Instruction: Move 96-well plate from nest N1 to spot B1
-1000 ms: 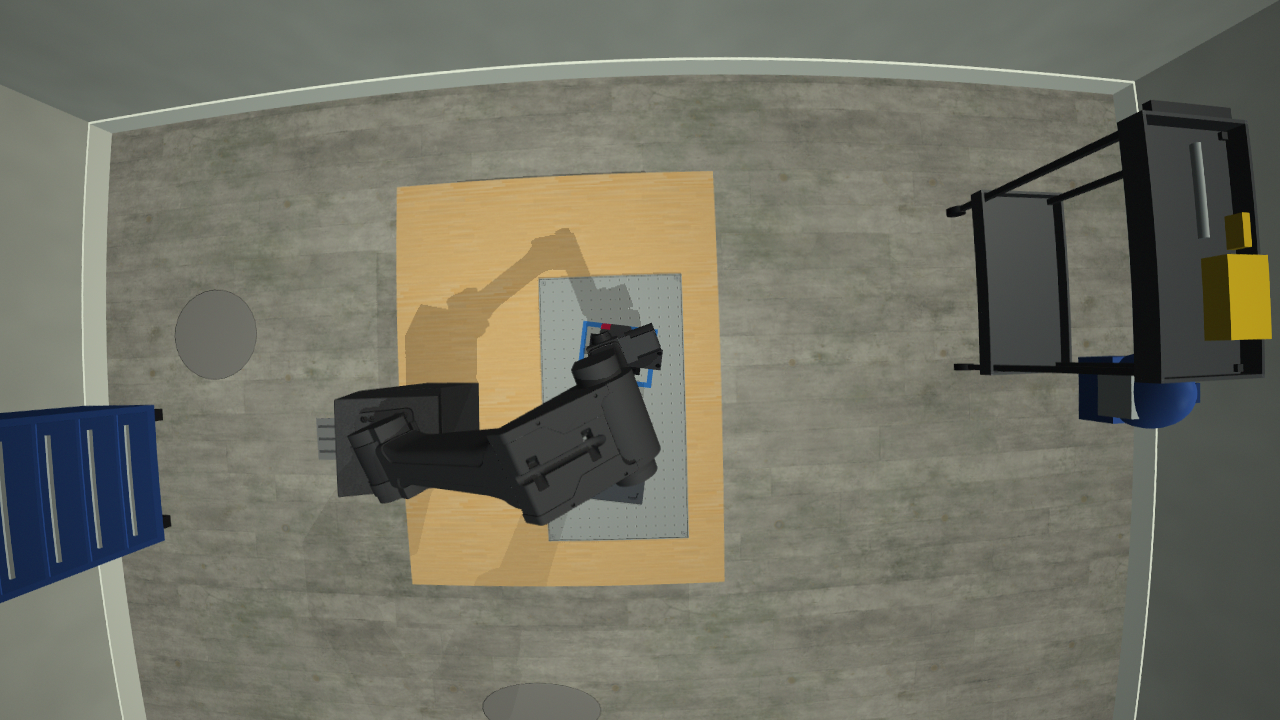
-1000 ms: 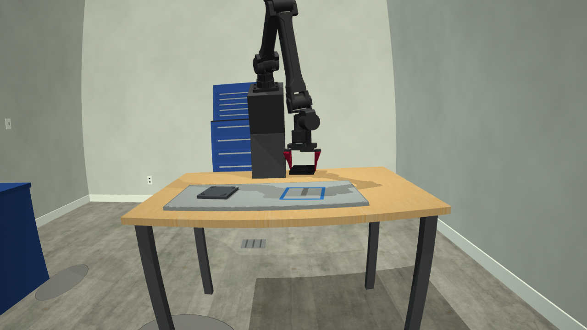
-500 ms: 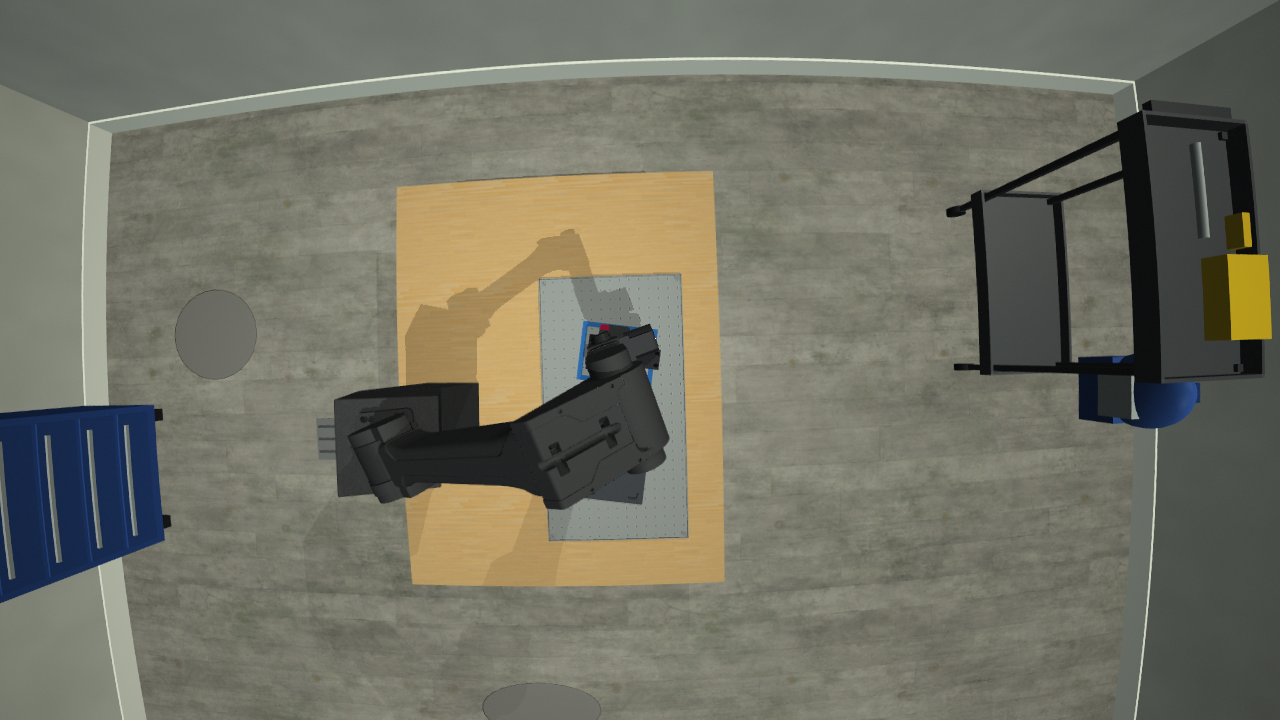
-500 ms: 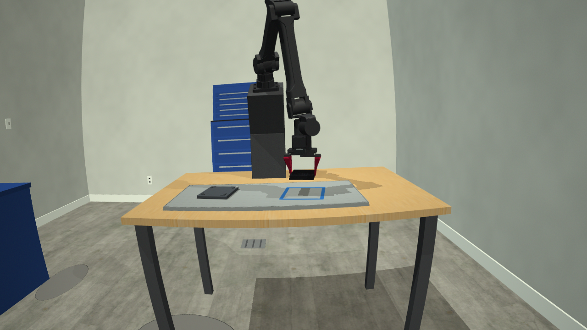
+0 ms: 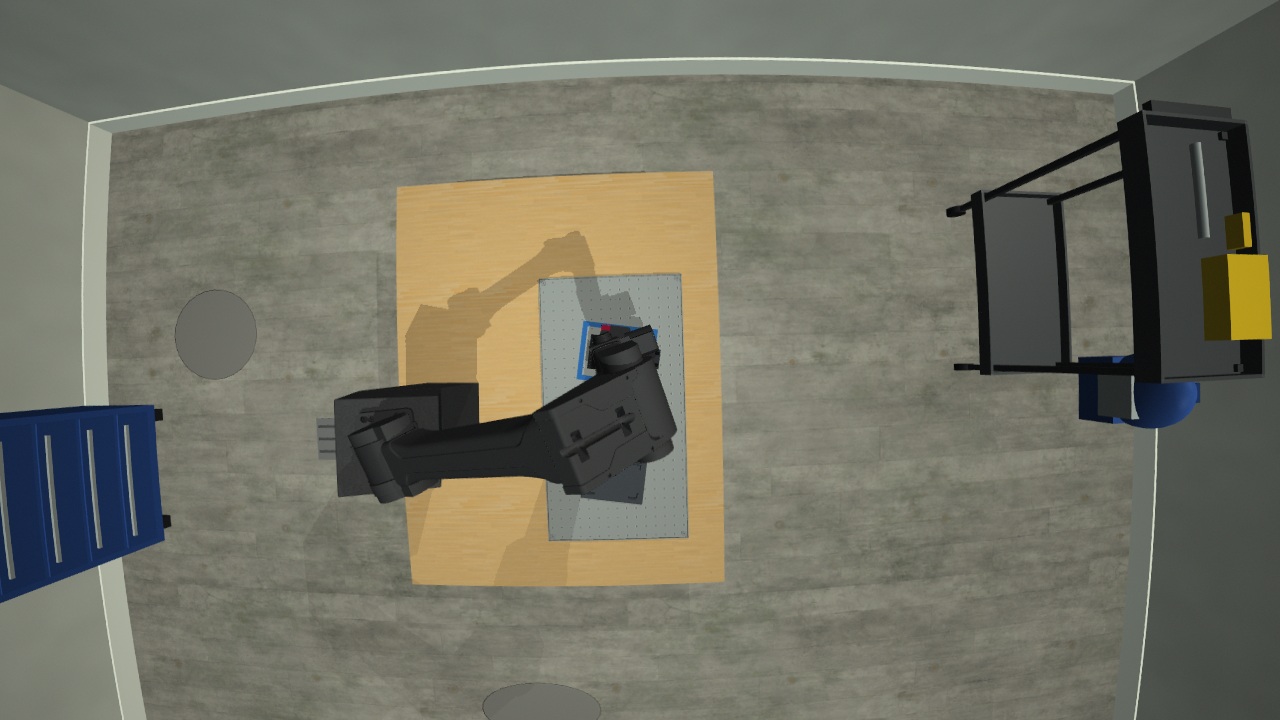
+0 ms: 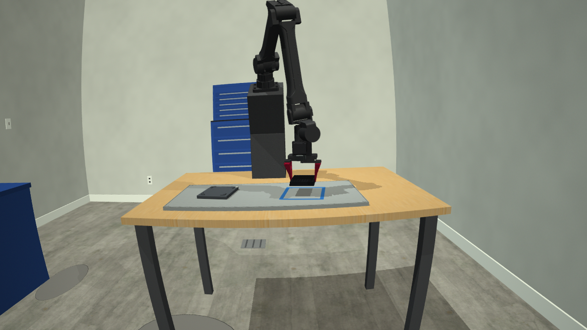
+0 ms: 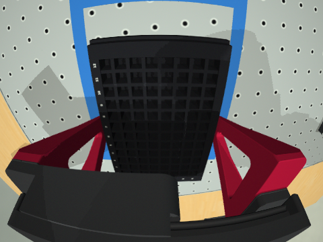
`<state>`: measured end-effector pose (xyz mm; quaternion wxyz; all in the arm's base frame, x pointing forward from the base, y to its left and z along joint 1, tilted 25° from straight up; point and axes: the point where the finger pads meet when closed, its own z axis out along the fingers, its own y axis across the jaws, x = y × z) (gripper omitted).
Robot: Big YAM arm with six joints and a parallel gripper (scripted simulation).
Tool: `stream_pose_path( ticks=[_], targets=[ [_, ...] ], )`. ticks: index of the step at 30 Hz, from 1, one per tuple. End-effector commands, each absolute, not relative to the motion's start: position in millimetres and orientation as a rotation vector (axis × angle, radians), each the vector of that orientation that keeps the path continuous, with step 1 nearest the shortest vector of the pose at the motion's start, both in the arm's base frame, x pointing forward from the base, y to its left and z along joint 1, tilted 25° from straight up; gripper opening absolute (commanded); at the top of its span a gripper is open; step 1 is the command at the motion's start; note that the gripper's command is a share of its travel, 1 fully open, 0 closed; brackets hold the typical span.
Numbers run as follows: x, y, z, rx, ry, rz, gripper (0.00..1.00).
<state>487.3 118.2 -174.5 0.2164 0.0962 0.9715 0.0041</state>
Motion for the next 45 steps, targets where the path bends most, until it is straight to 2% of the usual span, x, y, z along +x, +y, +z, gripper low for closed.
stream_pose_path(
  ticks=[1, 4, 18, 21, 45],
  targets=[
    [497, 117, -175, 0.260, 2.673, 0.019, 0.00],
    [509, 119, -157, 0.268, 2.637, 0.037, 0.00],
    [507, 118, -198, 0.255, 2.673, 0.021, 0.00],
    [519, 122, -180, 0.258, 2.641, 0.038, 0.00],
    [516, 118, -182, 0.263, 2.654, 0.029, 0.00]
  ],
)
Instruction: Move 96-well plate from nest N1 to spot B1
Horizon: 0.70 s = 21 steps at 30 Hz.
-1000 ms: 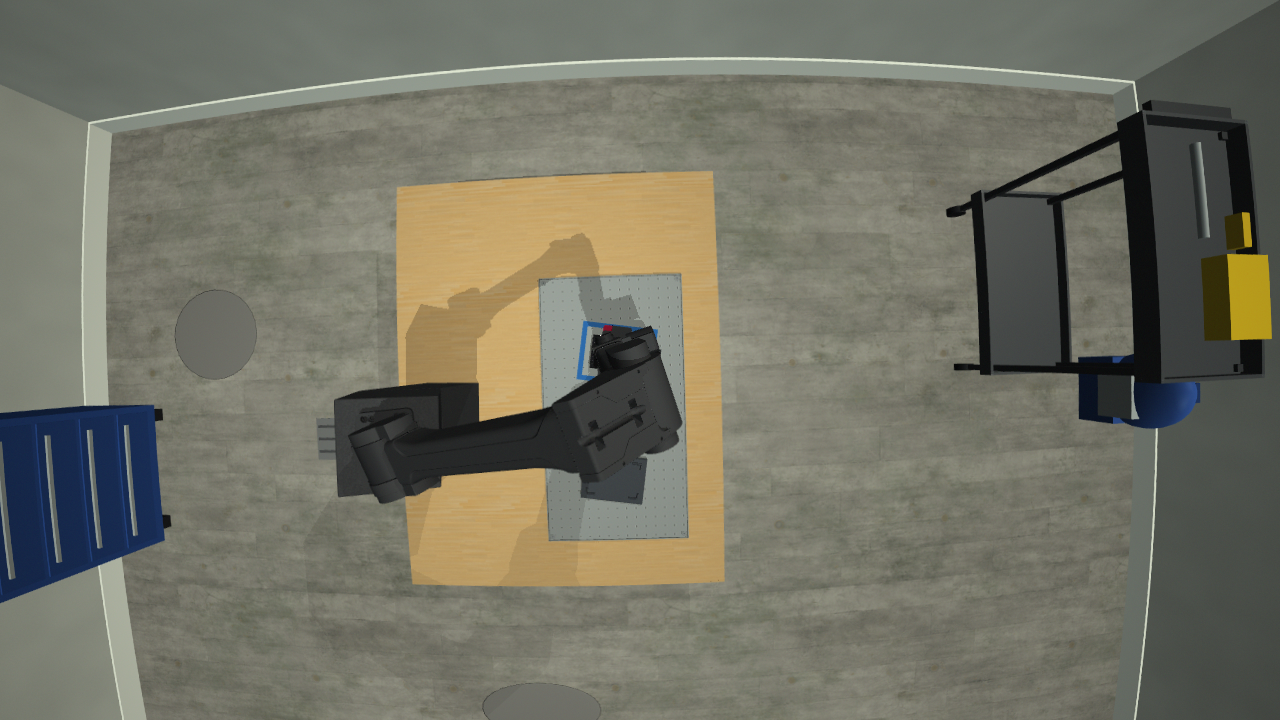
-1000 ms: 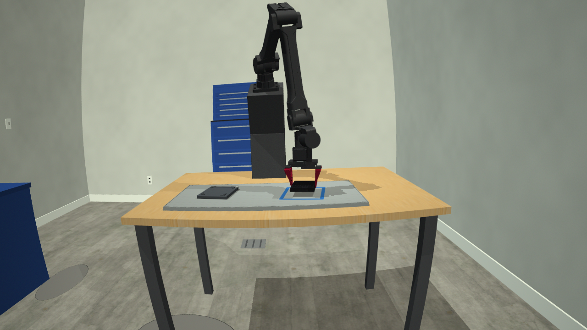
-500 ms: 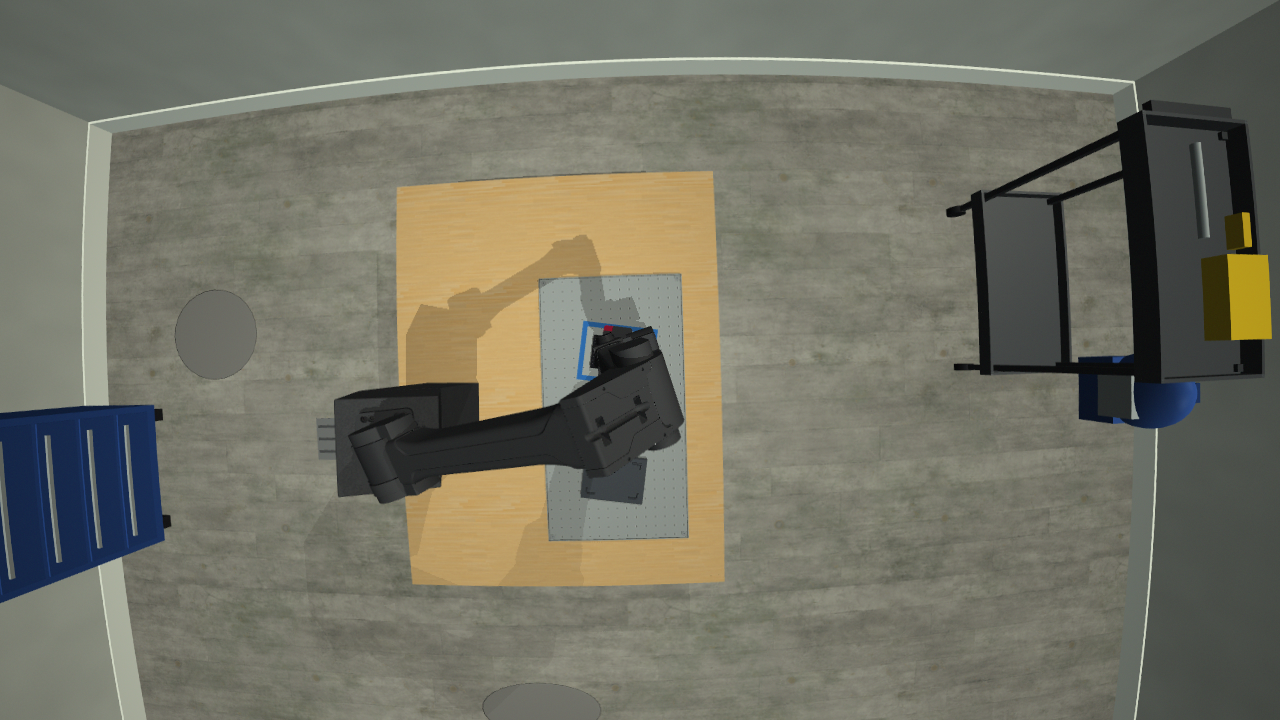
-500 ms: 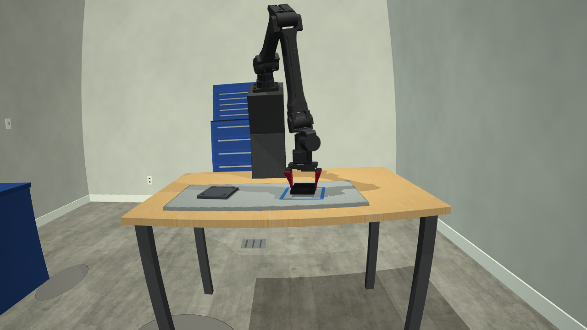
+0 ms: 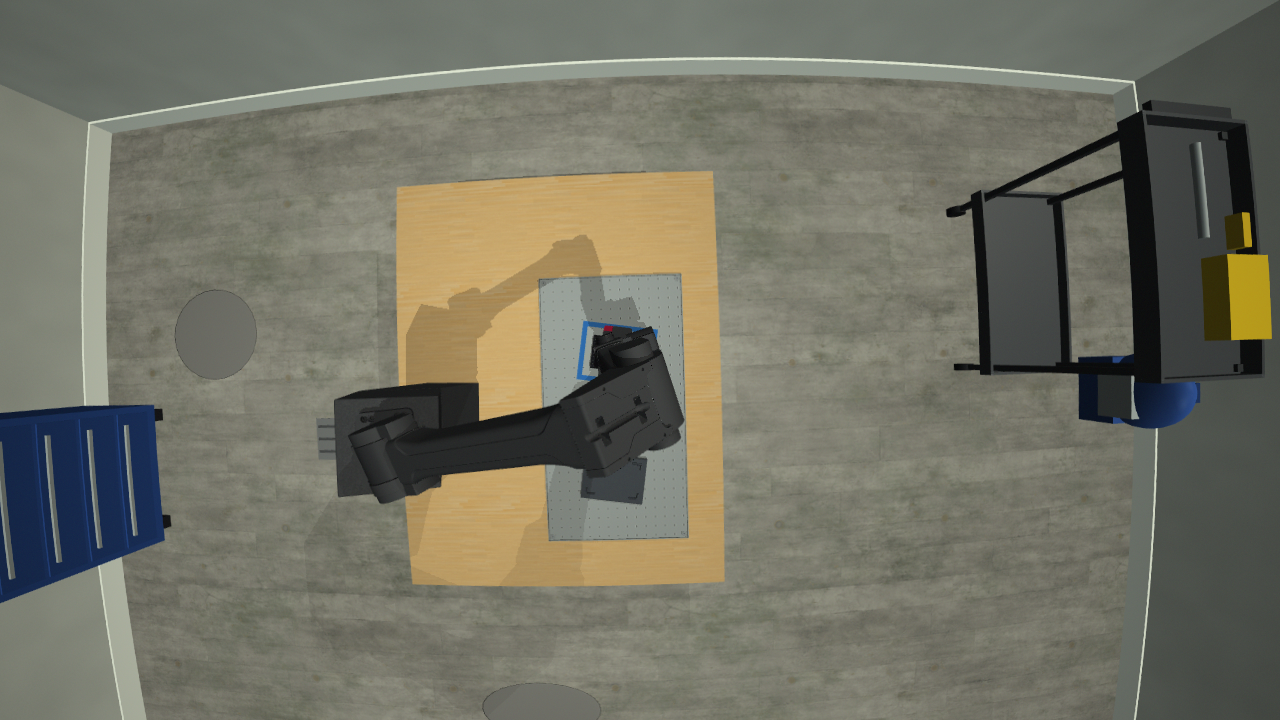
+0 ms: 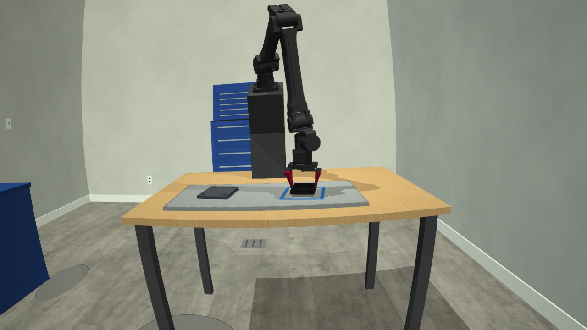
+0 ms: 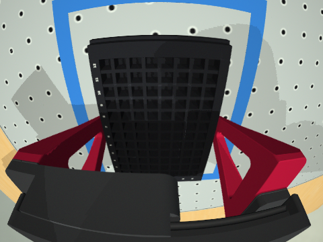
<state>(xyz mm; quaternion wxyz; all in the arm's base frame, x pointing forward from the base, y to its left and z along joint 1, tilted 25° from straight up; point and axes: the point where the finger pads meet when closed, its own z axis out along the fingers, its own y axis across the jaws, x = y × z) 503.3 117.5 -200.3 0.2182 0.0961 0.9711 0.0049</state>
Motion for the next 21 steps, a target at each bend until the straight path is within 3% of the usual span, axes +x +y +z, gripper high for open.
stream_pose_path(
  ticks=[1, 21],
  targets=[
    [517, 118, -182, 0.262, 2.652, 0.030, 0.00],
    [513, 117, -197, 0.262, 2.664, 0.024, 0.00]
  ],
)
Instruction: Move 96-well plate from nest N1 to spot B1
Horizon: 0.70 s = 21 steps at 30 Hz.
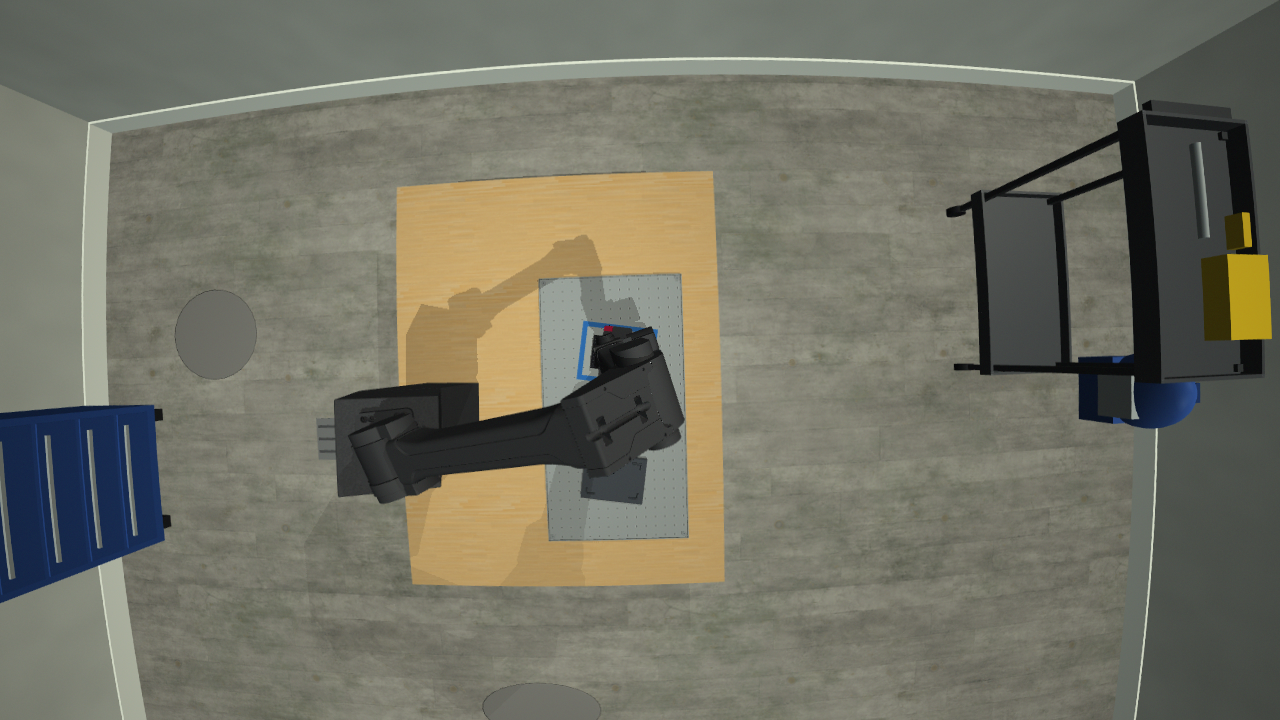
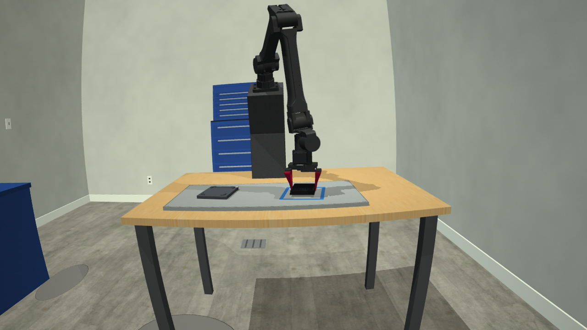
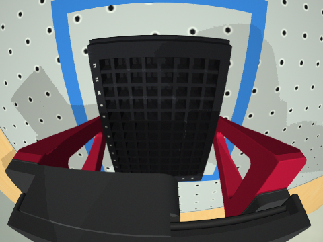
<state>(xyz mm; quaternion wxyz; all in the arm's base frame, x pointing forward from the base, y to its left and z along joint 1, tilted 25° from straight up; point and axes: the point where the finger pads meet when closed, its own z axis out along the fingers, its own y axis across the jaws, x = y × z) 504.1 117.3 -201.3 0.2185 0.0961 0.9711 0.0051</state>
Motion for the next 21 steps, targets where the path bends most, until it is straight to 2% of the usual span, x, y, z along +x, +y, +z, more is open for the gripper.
stream_pose_path(
  ticks=[1, 21],
  targets=[
    [514.1, 116.9, -196.2, 0.262, 2.663, 0.025, 0.00],
    [512.4, 116.2, -200.3, 0.262, 2.667, 0.022, 0.00]
  ],
)
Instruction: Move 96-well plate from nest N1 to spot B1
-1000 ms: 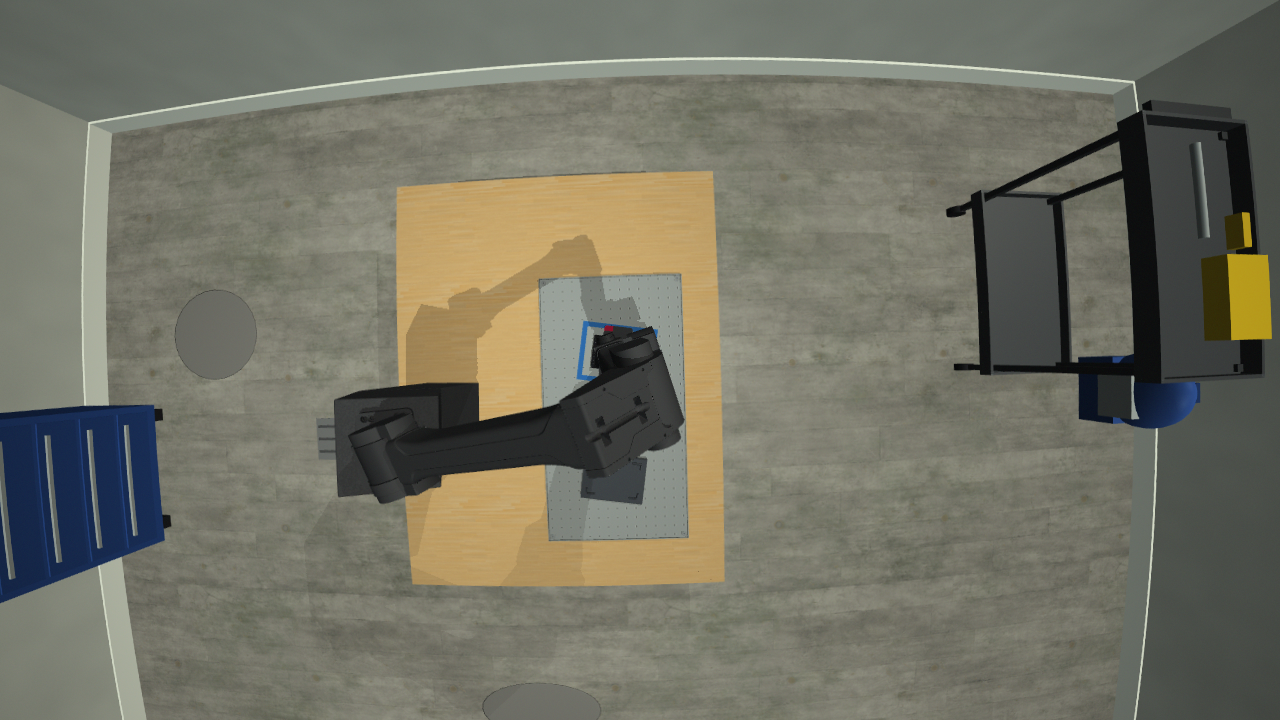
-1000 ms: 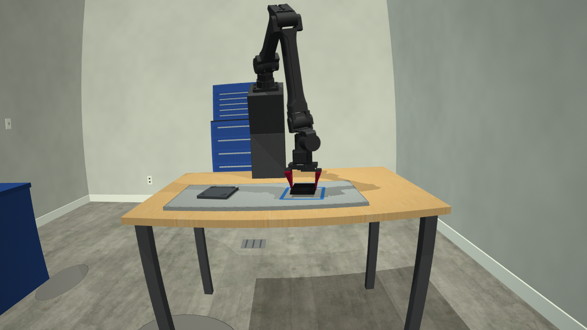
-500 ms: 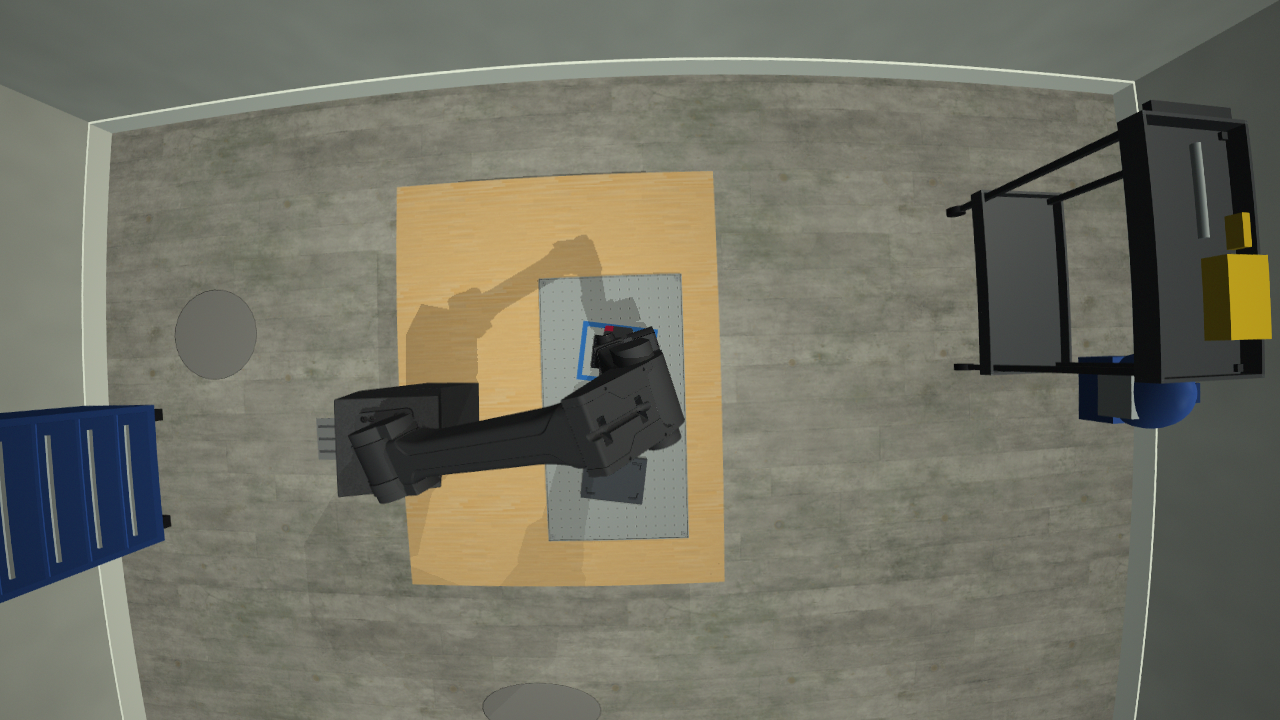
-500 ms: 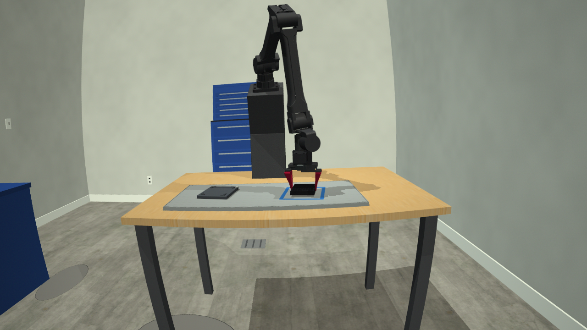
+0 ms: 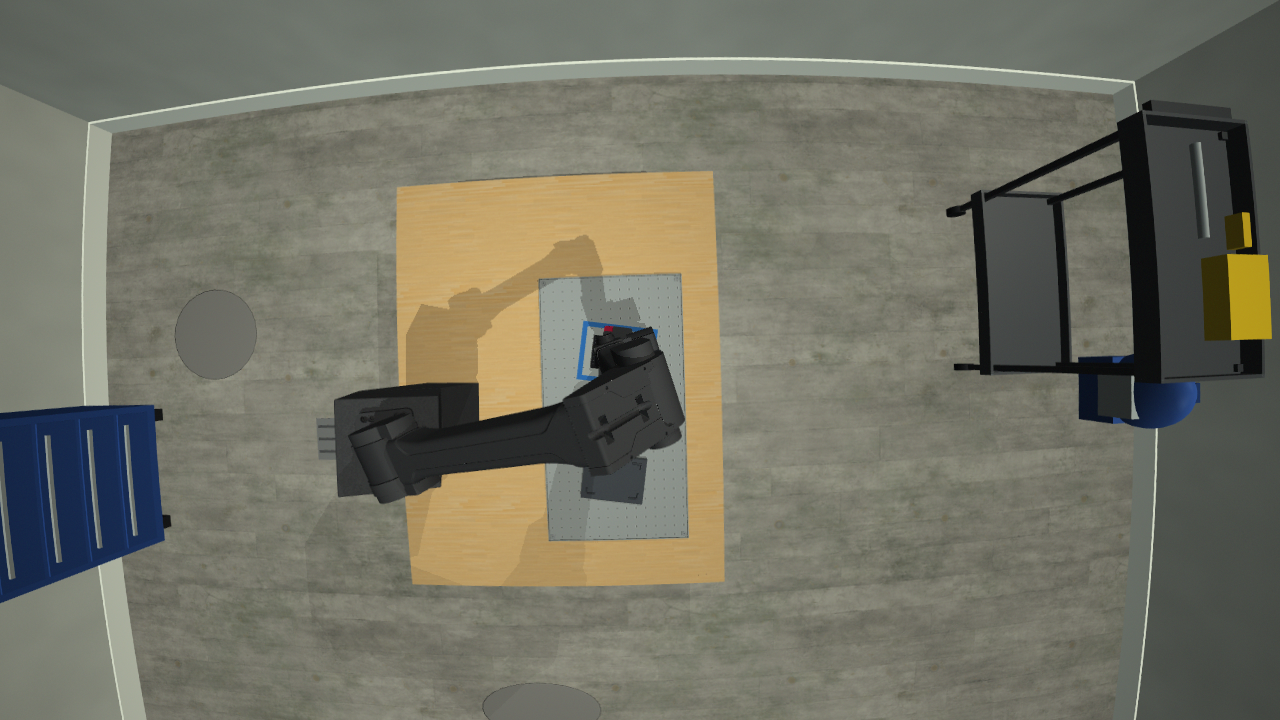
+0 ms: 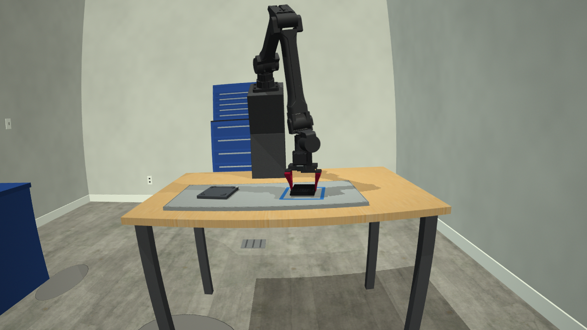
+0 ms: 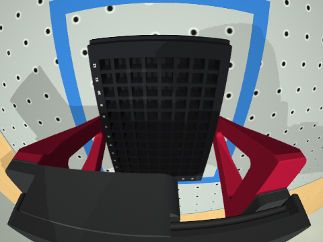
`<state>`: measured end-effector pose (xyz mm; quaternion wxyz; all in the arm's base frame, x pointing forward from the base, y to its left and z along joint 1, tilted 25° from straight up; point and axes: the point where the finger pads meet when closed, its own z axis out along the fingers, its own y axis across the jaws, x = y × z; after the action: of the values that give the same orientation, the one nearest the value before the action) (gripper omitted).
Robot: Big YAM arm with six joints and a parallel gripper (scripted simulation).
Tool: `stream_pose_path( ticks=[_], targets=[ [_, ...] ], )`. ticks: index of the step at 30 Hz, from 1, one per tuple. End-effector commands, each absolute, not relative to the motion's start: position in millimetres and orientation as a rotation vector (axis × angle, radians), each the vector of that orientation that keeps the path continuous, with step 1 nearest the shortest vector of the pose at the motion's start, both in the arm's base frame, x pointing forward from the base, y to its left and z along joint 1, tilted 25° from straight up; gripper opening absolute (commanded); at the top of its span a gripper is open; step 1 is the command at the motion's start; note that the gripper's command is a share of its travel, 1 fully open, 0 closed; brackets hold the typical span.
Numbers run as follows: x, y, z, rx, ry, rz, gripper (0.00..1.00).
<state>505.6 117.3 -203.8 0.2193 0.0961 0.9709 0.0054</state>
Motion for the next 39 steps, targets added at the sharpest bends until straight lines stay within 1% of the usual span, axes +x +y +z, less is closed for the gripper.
stream_pose_path(
  ticks=[1, 31, 32, 39],
  targets=[
    [512.4, 116.2, -200.3, 0.262, 2.667, 0.022, 0.00],
    [511.1, 118.5, -202.4, 0.263, 2.673, 0.022, 0.00],
    [511.1, 118.5, -202.4, 0.263, 2.673, 0.022, 1.00],
    [511.1, 118.5, -202.4, 0.263, 2.673, 0.022, 1.00]
  ],
)
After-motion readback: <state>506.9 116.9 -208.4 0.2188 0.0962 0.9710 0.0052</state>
